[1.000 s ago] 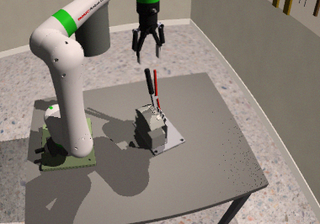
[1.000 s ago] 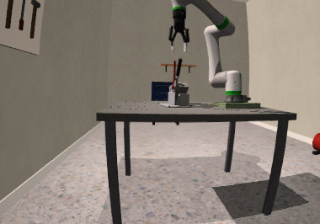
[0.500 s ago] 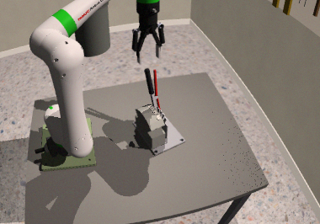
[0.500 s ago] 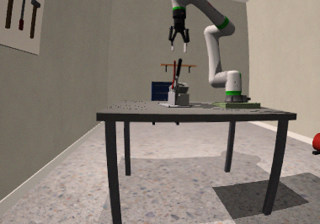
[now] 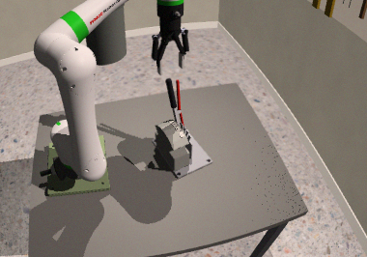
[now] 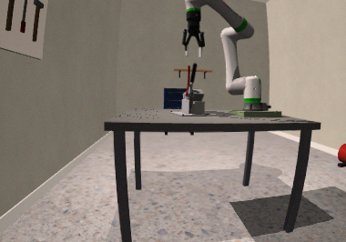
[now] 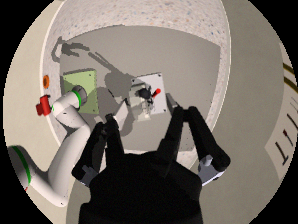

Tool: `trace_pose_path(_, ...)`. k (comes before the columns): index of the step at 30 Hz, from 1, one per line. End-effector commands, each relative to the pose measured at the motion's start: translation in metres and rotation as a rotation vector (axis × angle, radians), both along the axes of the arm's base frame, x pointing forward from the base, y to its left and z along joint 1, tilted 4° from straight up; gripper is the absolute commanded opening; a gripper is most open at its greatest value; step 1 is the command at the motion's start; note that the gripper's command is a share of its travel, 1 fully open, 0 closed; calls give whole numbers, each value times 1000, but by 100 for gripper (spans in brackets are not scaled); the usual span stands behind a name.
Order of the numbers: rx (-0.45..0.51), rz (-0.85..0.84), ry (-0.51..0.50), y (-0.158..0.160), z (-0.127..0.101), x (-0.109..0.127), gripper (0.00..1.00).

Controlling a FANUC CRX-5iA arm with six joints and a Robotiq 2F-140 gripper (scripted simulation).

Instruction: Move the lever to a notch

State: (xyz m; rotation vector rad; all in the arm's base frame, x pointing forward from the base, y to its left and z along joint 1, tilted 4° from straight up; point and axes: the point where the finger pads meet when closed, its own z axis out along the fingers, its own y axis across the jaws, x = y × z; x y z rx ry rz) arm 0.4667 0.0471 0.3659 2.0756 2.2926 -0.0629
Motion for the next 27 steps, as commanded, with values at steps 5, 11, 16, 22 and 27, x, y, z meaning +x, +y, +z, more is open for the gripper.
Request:
trace_pose_path(5,0,0,0,0,-4,0,57)
trace_pose_path(11,0,0,0,0,-9,0,57)
trace_pose_path(16,0,0,0,0,-13,1,57)
trace_pose_path(22,0,0,0,0,-17,1,57)
trace_pose_path(27,0,0,0,-1,-20,1,57)
